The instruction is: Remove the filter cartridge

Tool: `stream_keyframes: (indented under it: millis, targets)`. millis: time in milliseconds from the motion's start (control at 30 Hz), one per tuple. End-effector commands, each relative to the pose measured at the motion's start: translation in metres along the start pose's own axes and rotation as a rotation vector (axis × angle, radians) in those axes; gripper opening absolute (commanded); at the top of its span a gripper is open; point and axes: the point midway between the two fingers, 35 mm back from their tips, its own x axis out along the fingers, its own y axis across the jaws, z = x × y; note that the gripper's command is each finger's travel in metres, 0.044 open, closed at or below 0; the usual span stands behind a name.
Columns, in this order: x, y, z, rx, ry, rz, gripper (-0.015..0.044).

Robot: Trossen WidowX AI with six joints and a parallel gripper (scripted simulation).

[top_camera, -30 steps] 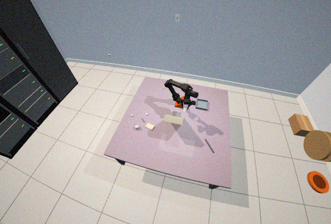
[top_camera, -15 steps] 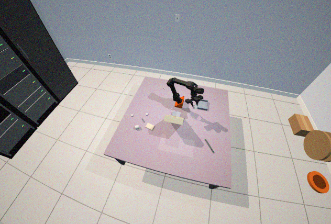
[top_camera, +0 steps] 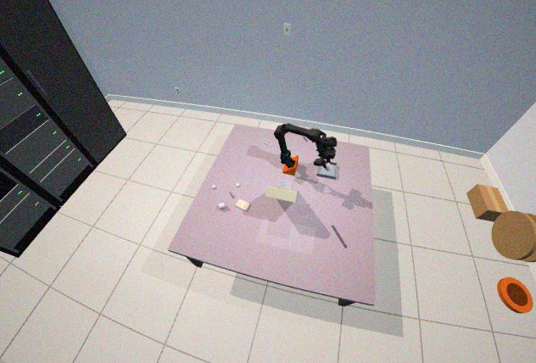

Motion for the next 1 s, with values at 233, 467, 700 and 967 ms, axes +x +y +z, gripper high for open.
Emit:
stream_keyframes:
  millis: [233,467,700,967]
  targets:
    - [0.027,0.054,-0.015,-0.157,-0.013,0.096,0.0]
    - [0.051,0.098,-0.039,-0.291,-0.015,0.176,0.0]
    - [0.072,0.135,-0.07,-0.427,-0.013,0.255,0.0]
    - [0.095,0.168,-0.112,-0.578,-0.005,0.342,0.0]
